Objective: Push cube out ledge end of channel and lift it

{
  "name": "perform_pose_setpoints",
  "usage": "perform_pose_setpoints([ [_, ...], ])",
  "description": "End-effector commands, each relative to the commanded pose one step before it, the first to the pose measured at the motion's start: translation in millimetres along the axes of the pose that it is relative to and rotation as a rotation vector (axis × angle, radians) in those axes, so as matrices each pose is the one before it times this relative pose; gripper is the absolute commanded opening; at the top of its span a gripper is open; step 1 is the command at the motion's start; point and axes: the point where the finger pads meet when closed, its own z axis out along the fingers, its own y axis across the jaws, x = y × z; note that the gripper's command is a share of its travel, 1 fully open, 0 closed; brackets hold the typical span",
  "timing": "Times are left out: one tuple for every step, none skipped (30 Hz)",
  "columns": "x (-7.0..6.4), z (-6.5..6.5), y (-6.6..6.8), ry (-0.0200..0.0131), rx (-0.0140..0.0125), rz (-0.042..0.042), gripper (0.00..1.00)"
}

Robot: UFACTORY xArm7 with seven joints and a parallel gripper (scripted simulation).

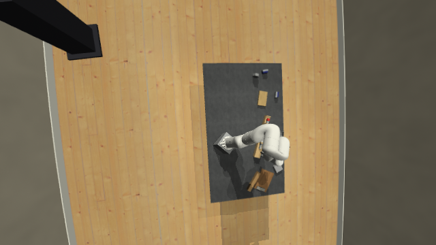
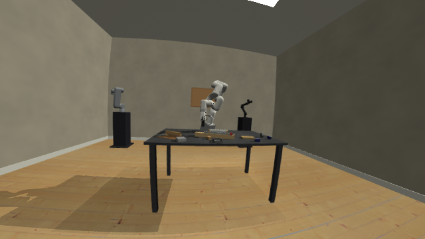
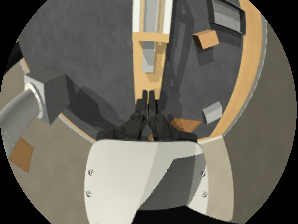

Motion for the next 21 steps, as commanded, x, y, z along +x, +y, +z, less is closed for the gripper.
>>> perform_pose_setpoints([
  [-0.49, -1.78, 0.92, -0.00090, -0.00304, 0.00041, 0.00],
  [0.00, 0.00, 0.00, 0.00000, 0.00000, 0.00000, 0.00],
  [0.00, 0.00, 0.00, 0.00000, 0.00000, 0.00000, 0.00],
  [0.00, 0.00, 0.00, 0.00000, 0.00000, 0.00000, 0.00],
  [0.00, 0.00, 0.00, 0.00000, 0.00000, 0.00000, 0.00],
  [0.00, 0.00, 0.00, 0.00000, 0.00000, 0.00000, 0.00],
  [0.00, 0.00, 0.00, 0.00000, 0.00000, 0.00000, 0.00],
  [0.00, 0.00, 0.00, 0.00000, 0.00000, 0.00000, 0.00],
  [0.00, 0.00, 0.00, 0.00000, 0.00000, 0.00000, 0.00],
  [0.32, -0.04, 0.21, -0.00018, -0.00006, 0.00001, 0.00],
  [2.05, -0.26, 1.31, -0.00111, -0.00039, 0.00007, 0.00],
  [5.06, -0.61, 3.11, -0.00260, -0.00097, 0.00016, 0.00],
  [8.98, -1.00, 5.14, -0.00418, -0.00170, 0.00024, 0.00],
  [13.57, -1.33, 6.89, -0.00536, -0.00251, 0.00026, 0.00],
  [18.55, -1.54, 7.91, -0.00575, -0.00324, 0.00020, 0.00],
  [21.95, -1.41, 7.17, -0.00516, -0.00368, 0.00005, 0.00],
  [7.47, 0.30, -0.67, -0.00362, -0.00363, -0.00014, 0.00],
  [10.07, 0.26, -0.36, -0.00142, -0.00292, -0.00032, 0.00],
  [12.29, 0.31, -0.38, 0.00100, -0.00158, -0.00045, 0.00],
  [13.33, 0.45, -0.89, 0.00314, 0.00019, -0.00049, 0.00],
  [13.21, 0.64, -1.64, 0.00464, 0.00202, -0.00044, 0.00],
])
